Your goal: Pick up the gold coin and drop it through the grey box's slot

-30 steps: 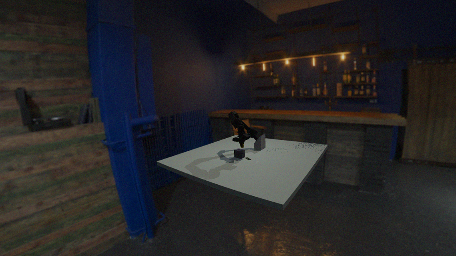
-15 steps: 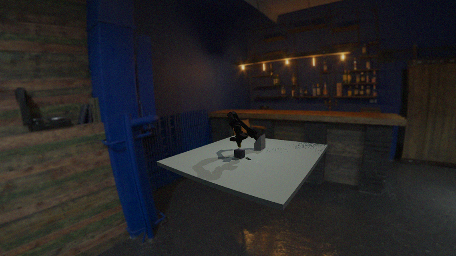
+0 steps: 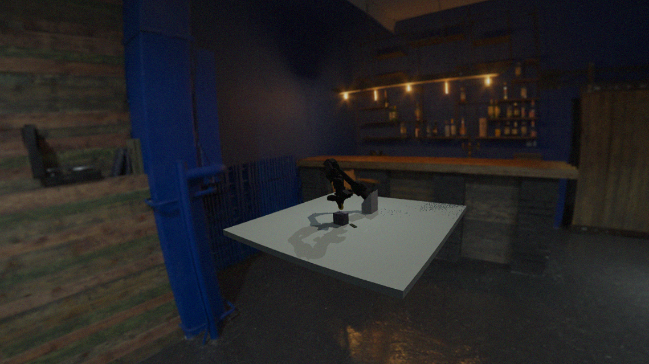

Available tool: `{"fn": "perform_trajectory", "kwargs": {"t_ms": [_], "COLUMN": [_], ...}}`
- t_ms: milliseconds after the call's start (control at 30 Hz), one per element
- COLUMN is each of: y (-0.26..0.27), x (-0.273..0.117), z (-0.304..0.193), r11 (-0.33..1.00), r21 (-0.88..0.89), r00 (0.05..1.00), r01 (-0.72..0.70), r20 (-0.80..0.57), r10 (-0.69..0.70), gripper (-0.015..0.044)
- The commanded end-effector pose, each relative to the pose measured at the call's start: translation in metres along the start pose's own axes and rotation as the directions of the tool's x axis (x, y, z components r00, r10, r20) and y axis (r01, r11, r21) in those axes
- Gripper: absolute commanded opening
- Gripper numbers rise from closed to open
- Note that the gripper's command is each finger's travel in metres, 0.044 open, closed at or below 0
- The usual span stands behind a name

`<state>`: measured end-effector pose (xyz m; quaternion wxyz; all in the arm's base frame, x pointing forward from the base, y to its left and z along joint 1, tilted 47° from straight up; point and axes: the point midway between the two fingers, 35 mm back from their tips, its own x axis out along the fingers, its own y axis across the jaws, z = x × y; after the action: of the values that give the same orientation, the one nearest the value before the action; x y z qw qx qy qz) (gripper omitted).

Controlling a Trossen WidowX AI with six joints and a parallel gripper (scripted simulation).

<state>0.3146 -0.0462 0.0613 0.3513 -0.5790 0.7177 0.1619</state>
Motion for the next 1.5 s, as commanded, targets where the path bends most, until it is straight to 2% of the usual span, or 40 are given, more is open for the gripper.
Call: {"fn": "perform_trajectory", "kwargs": {"t_ms": [0,1467], "y": [0.000,0.000], "x": [0.001,0.016], "z": [-0.003,-0.006], "r11": [1.000,1.000], "r21": [-0.007,-0.011], "r00": [1.000,1.000], "r01": [0.000,-0.001], "r20": [0.000,0.001], "r10": [0.000,0.001], "gripper": [0.0000,0.0000]}}
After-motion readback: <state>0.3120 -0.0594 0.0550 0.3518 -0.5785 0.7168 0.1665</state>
